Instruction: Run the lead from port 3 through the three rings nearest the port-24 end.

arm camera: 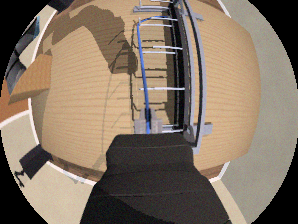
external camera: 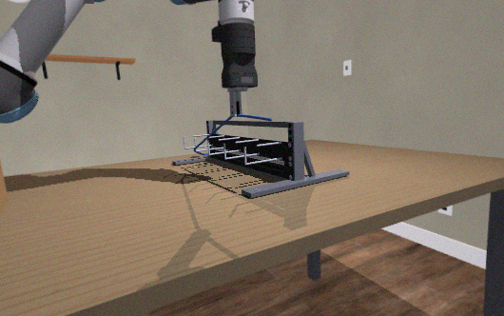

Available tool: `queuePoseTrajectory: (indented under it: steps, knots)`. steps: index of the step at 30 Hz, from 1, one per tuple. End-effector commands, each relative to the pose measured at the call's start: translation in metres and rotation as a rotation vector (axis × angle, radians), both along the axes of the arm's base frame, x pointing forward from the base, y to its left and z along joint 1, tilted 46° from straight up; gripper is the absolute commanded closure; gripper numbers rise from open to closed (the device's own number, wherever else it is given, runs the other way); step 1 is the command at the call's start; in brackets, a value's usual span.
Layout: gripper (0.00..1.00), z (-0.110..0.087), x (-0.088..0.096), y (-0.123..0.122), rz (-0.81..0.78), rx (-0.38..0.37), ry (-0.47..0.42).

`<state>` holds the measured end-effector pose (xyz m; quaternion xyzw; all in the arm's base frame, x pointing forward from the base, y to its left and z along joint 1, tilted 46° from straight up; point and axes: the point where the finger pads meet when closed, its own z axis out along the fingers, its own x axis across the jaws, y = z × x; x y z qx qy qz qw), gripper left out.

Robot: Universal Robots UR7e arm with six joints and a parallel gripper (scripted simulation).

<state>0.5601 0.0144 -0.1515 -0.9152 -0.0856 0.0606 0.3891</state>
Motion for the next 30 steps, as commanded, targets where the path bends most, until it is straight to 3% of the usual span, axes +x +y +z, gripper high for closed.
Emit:
queuePoseTrajectory:
  steps: [1,30]
  knots:
    - [1.0,0.0,0.002,-0.005,-0.002,-0.009,-0.007]
    - [1.0,-0.012,-0.001,0.007,-0.002,-0.009,-0.007]
